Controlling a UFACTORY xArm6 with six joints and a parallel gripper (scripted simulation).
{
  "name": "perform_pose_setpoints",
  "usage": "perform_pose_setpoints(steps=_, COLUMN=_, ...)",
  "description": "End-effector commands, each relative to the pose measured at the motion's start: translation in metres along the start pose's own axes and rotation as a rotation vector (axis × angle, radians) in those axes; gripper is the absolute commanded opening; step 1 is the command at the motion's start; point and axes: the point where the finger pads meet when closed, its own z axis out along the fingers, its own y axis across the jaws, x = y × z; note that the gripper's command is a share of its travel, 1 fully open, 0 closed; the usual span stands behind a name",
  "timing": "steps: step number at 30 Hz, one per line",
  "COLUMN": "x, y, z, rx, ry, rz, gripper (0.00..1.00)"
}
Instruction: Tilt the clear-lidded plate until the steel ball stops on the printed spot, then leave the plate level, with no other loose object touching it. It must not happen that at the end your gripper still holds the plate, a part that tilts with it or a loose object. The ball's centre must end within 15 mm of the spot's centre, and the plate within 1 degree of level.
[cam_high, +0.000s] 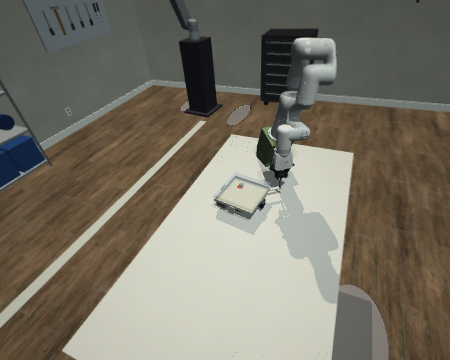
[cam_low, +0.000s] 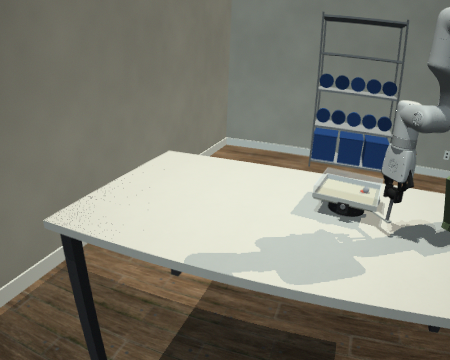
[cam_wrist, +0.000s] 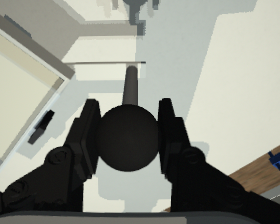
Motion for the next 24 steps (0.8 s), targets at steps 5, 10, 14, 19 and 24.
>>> perform_pose_setpoints(steps=5, x=0.0006, y=-0.0005, z=-0.0004, rx=0.001, ry=0.0, rz=0.001, gripper=0.0)
perform_pose_setpoints(steps=10, x=-0.0043, y=-0.0005, z=-0.0003, rx=0.001, ry=0.0, rz=0.001, gripper=0.0)
perform_pose_setpoints(steps=14, x=-0.0046, y=-0.0003, z=0.0001, rx=0.001, ry=0.0, rz=0.001, gripper=0.0)
perform_pose_setpoints(steps=19, x=-0.0047, y=-0.0002, z=0.0003, rx=0.001, ry=0.0, rz=0.001, gripper=0.0)
perform_pose_setpoints(steps=24, x=-0.0039, y=-0.0004, z=-0.0002, rx=0.001, ry=0.0, rz=0.001, gripper=0.0)
